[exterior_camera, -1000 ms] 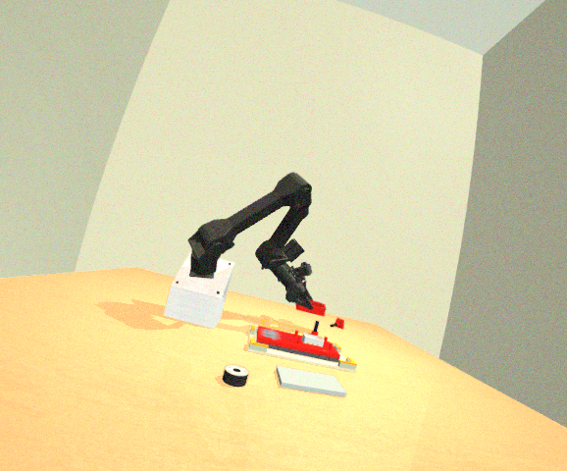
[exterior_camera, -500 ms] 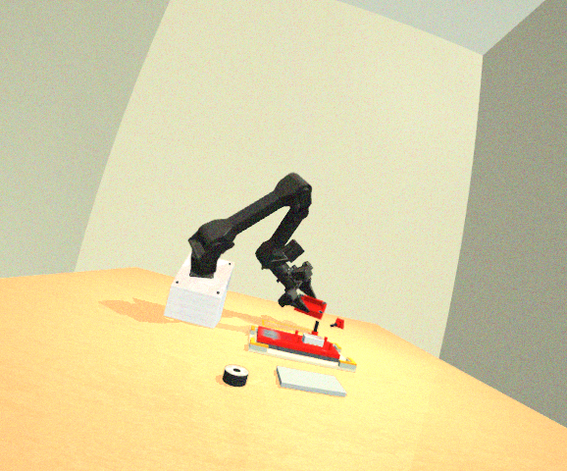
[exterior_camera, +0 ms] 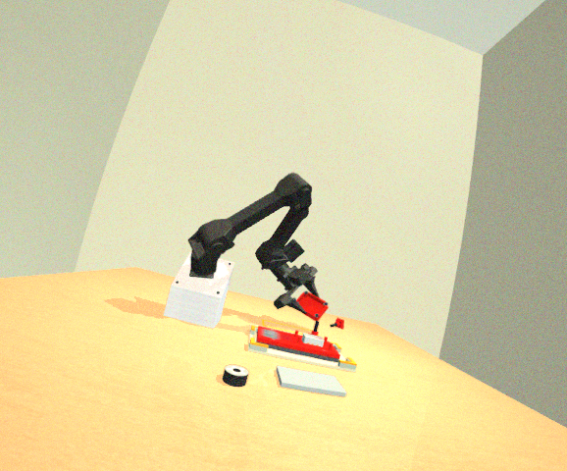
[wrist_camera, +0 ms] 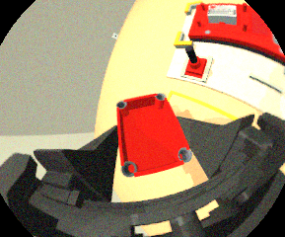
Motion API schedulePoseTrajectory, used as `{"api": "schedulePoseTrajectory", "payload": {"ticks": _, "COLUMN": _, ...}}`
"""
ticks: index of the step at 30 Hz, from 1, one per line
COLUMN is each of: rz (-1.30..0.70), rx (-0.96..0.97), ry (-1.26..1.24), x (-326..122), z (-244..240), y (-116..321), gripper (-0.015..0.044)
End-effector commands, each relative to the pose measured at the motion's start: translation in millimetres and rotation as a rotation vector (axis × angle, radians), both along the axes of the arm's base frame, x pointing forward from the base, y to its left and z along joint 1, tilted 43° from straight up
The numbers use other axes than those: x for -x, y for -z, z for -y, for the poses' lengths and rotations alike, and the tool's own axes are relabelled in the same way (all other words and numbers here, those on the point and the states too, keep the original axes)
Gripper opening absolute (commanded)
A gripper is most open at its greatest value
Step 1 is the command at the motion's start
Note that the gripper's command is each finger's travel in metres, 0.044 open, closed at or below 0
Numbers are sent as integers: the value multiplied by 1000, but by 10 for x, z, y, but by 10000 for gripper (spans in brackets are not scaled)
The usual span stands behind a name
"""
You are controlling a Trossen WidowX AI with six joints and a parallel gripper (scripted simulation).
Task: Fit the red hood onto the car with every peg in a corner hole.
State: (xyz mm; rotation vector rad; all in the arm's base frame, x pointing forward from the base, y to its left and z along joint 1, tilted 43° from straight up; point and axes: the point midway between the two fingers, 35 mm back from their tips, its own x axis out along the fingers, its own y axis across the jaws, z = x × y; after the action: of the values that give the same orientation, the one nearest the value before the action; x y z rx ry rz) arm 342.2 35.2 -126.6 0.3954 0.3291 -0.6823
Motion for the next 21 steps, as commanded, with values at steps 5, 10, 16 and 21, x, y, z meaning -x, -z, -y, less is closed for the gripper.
{"api": "schedulePoseTrajectory", "payload": {"ticks": 5, "rz": 122, "rx": -159, "ry": 95, "x": -1, "z": 4, "y": -2, "gripper": 0}}
{"api": "schedulePoseTrajectory", "payload": {"ticks": 10, "rz": 203, "rx": -268, "ry": 157, "x": -1, "z": 4, "y": -1, "gripper": 0}}
{"api": "schedulePoseTrajectory", "payload": {"ticks": 16, "rz": 302, "rx": -401, "ry": 233, "x": -1, "z": 4, "y": -1, "gripper": 0}}
{"api": "schedulePoseTrajectory", "payload": {"ticks": 21, "rz": 384, "rx": -512, "ry": 296, "x": -1, "z": 4, "y": -1, "gripper": 0}}
